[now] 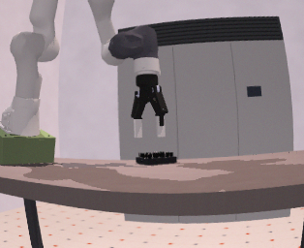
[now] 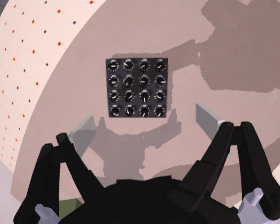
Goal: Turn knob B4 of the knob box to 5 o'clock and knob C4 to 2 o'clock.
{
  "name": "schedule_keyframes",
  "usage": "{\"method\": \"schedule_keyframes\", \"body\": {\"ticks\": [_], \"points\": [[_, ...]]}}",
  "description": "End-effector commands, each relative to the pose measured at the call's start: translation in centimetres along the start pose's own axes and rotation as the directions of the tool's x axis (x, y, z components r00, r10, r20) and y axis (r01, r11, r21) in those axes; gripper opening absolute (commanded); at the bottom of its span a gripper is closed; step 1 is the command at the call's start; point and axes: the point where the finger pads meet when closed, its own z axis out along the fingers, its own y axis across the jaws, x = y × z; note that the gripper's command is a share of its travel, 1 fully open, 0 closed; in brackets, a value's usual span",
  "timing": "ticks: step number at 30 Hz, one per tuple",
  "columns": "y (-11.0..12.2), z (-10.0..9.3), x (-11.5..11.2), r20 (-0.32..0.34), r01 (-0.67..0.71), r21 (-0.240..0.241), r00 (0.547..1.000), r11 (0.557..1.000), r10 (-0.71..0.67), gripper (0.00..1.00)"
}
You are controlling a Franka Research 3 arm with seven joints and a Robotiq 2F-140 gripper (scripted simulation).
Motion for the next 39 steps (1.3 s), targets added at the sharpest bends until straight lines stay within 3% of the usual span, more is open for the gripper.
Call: {"method": "schedule_keyframes", "body": {"ticks": [1,39], "points": [[-0.09,0.08,0.00,-0.001,-0.003,0.001,1.000,1.000,0.003,1.00],[-0.16,0.08,-0.49,0.000,-0.003,0.001,1.000,1.000,0.003,1.00]]}}
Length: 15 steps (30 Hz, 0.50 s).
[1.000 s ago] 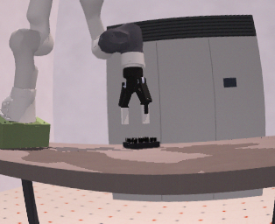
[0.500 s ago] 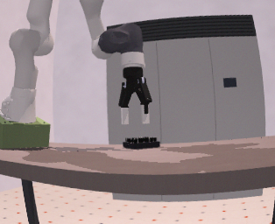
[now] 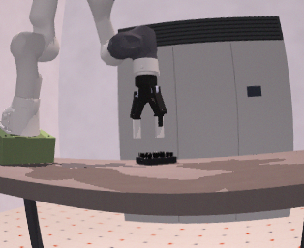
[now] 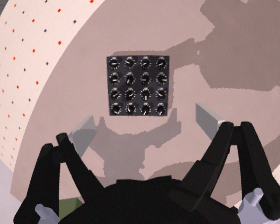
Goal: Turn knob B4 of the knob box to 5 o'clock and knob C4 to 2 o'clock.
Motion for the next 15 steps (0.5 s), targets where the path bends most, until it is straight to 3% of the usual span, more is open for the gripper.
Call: {"method": "schedule_keyframes", "body": {"ticks": [1,15], "points": [[0.1,0.0,-0.3,-0.004,-0.005,-0.001,1.000,1.000,0.005,1.00],[-0.2,0.0,-2.6,-0.004,-0.005,-0.001,1.000,1.000,0.005,1.00]]}}
